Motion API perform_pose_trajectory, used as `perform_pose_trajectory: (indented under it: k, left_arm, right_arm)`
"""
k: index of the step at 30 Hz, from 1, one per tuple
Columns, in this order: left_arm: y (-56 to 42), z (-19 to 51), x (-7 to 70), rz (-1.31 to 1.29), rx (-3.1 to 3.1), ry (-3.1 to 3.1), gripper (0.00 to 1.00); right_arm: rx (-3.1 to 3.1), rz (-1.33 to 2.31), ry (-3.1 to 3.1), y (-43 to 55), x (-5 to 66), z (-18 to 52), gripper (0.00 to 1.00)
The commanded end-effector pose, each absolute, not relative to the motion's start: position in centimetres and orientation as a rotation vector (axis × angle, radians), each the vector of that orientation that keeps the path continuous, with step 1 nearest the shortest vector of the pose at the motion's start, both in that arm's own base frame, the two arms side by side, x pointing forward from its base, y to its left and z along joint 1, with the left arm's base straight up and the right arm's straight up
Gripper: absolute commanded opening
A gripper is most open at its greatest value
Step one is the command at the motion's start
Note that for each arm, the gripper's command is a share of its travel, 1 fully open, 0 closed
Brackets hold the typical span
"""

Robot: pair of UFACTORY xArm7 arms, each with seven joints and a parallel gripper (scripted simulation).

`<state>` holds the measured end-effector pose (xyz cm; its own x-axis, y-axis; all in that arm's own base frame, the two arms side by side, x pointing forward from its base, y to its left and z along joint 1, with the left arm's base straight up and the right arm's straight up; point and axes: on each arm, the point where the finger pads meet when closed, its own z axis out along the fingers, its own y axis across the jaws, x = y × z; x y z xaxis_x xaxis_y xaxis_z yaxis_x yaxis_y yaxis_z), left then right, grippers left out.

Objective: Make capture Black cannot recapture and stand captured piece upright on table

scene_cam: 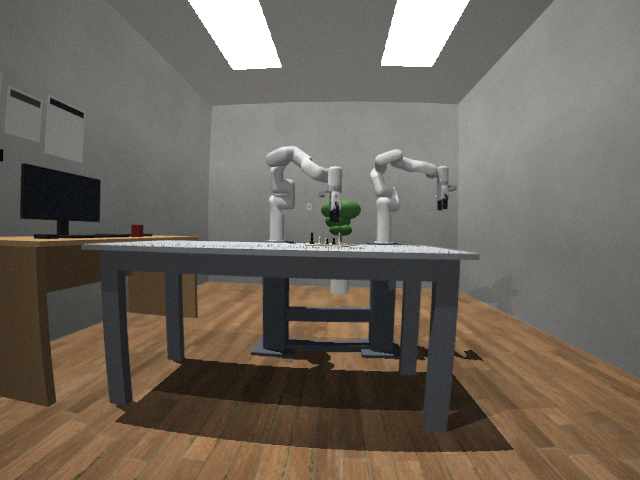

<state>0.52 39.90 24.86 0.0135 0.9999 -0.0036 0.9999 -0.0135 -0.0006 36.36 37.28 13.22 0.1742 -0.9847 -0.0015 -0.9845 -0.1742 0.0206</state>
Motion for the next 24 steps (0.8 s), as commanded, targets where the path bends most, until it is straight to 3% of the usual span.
perform_pose_trajectory:
  k: [1, 24]
  left_arm:
    - [40.00, 25.00, 0.54, 0.000, 2.236, 2.206, 1.00]
    - [40.00, 25.00, 0.54, 0.000, 2.236, 2.206, 1.00]
  right_arm:
    - [2.254, -0.006, -2.169, 37.37, 36.43, 13.19, 1.00]
    - [1.406, 0.001, -2.799, 37.32, 36.57, 12.40, 1.00]
